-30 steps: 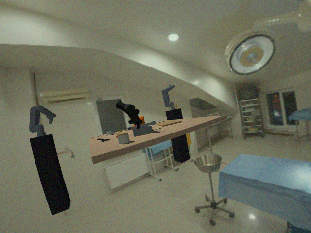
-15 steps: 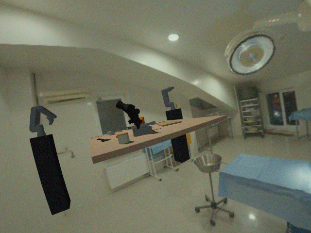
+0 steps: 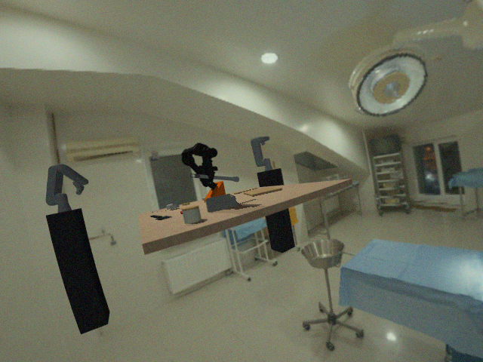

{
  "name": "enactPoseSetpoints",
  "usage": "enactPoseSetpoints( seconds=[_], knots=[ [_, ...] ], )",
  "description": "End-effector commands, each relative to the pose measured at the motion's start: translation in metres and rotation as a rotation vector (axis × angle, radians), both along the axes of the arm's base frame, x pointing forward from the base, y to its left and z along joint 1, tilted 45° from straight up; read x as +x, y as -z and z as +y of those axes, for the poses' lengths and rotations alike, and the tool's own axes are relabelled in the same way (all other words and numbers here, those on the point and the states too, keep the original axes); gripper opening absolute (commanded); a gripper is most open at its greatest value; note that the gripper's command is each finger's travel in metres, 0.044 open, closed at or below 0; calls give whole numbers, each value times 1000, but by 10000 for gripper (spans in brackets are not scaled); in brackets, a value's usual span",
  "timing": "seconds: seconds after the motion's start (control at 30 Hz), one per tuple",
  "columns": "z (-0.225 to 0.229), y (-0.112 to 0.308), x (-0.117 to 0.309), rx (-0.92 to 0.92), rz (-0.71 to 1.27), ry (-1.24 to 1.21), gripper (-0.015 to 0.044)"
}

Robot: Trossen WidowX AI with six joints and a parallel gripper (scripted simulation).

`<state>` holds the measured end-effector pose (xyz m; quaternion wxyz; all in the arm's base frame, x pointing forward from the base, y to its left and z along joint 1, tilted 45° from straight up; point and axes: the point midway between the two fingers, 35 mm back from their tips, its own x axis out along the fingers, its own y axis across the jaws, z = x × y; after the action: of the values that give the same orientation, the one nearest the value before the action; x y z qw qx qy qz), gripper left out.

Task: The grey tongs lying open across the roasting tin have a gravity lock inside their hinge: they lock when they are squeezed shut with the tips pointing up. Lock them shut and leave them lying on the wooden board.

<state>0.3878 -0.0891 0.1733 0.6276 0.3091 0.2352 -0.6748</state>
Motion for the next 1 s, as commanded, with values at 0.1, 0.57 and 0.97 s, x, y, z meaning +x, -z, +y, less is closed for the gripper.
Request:
enactPoseSetpoints(
  seconds=[0.1,0.57,0.97],
  knots=[
    [2,-4,0,2,-7,6,-150],
    [60,52,19,18,-134,135,-150],
    [120,108,26,22,-299,308,-150]
  ],
)
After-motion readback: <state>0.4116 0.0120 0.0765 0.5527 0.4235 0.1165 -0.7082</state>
